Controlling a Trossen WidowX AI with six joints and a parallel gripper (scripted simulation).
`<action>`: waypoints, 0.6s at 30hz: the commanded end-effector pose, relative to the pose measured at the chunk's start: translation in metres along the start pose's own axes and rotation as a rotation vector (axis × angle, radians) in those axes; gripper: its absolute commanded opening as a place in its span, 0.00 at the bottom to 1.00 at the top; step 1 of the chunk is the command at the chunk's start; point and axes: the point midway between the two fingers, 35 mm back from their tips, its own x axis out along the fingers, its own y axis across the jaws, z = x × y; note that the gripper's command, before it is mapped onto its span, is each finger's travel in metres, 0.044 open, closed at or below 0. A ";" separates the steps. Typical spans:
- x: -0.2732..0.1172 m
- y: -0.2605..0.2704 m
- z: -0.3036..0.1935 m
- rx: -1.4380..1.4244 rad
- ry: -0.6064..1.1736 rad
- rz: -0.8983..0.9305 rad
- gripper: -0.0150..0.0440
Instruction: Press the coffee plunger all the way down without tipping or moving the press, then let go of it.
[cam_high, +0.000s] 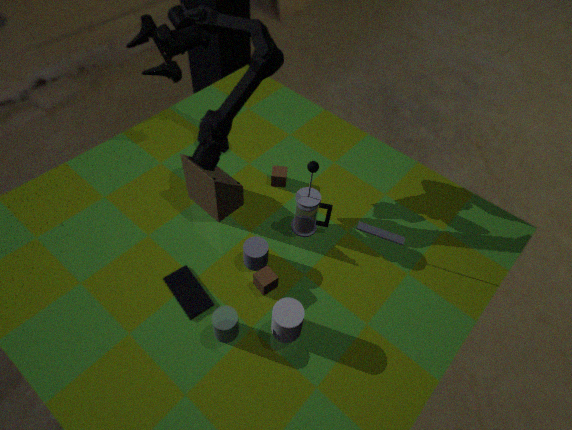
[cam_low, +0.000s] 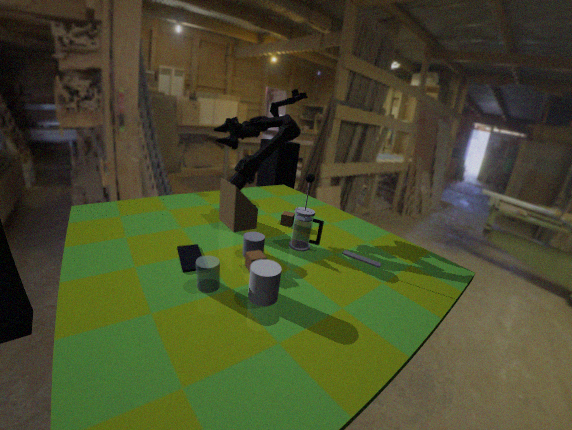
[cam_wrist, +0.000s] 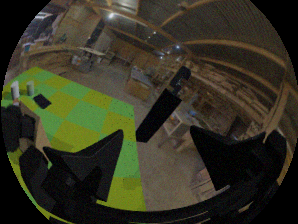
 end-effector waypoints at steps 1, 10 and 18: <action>-0.001 0.000 -0.001 0.002 0.003 -0.002 0.98; -0.046 0.008 -0.062 0.265 0.116 -0.147 1.00; -0.105 0.041 -0.124 0.617 0.221 -0.348 1.00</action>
